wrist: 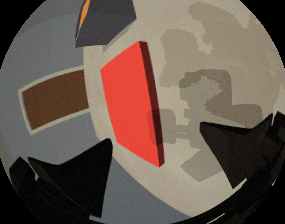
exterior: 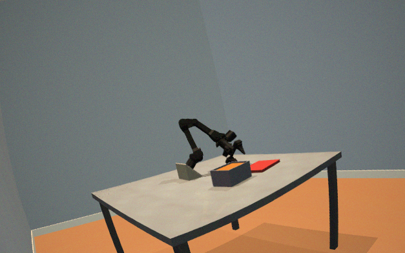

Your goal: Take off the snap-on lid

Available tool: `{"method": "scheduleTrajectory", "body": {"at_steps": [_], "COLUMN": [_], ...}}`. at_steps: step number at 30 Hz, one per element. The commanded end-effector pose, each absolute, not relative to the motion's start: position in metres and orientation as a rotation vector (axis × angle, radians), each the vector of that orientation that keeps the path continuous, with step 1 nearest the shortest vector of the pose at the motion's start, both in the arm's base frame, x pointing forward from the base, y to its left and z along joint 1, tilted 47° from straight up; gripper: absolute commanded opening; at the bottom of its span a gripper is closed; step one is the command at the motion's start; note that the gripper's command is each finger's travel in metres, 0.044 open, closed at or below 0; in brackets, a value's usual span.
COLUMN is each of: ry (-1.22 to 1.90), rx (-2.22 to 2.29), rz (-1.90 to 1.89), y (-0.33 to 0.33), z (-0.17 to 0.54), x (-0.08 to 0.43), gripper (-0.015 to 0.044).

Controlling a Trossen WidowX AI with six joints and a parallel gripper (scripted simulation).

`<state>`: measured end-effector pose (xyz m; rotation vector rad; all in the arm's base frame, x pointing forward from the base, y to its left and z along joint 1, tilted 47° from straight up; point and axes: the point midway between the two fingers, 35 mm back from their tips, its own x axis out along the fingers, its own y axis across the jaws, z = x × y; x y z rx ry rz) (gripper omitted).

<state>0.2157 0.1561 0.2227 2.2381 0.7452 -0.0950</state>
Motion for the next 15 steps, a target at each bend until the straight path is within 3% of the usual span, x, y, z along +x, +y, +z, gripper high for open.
{"method": "scheduleTrajectory", "body": {"at_steps": [1, 15], "ry": [0.743, 0.742], "rx": [2.246, 2.245], "rz": [-0.089, -0.089], "y": [0.152, 0.133], "z": [0.230, 0.246], "x": [0.214, 0.201], "gripper": [0.0440, 0.0440]}}
